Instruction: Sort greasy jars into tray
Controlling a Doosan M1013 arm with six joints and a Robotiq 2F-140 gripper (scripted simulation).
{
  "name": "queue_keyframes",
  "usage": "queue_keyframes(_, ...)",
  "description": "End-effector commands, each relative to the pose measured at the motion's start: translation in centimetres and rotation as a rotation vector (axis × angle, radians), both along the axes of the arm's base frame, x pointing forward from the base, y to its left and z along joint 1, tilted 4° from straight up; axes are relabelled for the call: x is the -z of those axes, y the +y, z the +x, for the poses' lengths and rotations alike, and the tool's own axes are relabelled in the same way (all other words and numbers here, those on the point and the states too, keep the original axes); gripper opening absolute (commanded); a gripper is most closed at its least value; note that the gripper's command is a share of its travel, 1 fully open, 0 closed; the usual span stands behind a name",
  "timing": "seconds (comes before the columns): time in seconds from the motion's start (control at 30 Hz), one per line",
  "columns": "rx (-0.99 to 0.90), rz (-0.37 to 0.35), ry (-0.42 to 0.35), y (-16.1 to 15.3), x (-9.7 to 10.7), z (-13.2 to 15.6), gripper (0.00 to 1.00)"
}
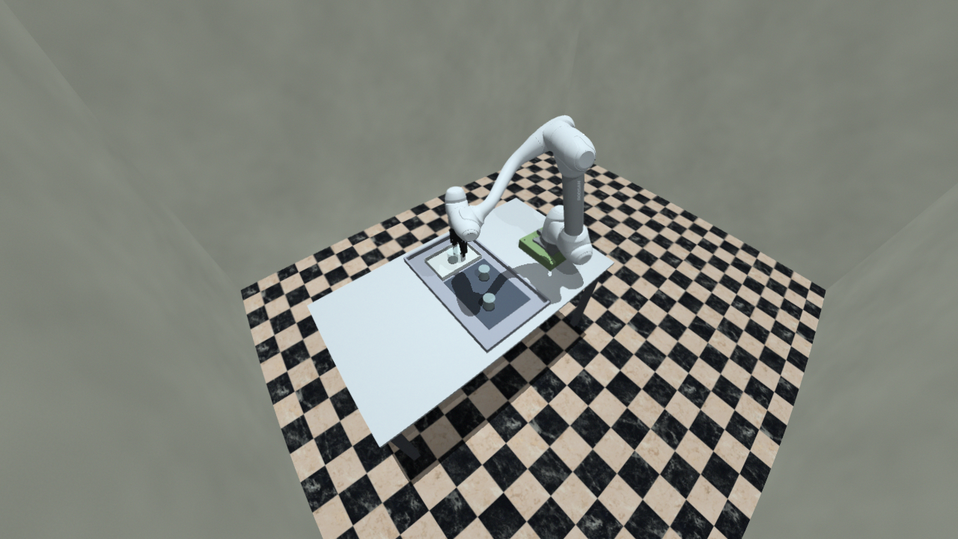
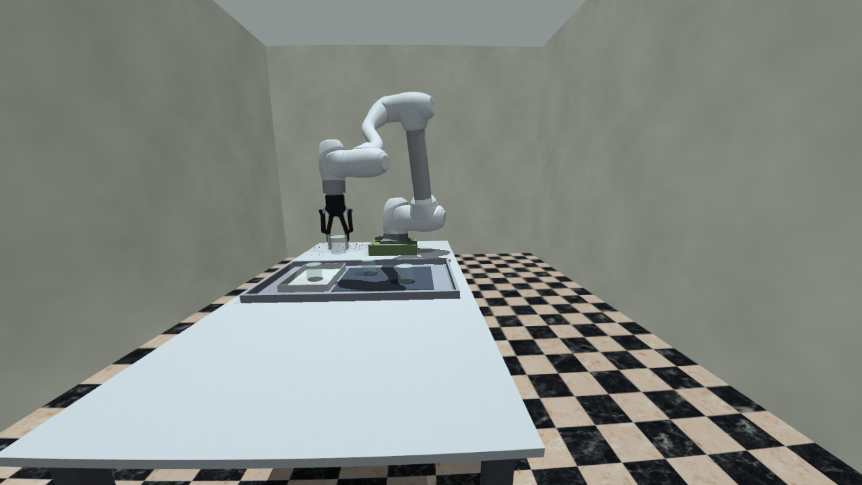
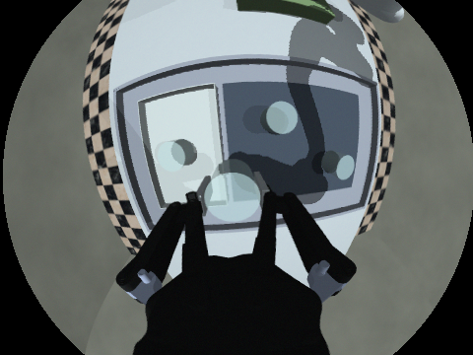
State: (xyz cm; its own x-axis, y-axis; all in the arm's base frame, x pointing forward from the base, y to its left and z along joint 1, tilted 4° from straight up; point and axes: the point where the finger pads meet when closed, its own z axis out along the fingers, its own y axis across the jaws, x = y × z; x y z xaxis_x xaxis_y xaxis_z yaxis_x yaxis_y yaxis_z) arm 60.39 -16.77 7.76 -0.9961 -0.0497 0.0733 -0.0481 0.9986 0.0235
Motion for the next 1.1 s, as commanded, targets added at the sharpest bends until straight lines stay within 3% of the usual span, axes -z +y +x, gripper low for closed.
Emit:
queue_keyframes(0.0,0.0,0.0,0.0,-1.1,0.1,0.6,0.0)
queue_keyframes(1.07,0.0,0.0,0.0,-9.3,0.5,4.8,0.0)
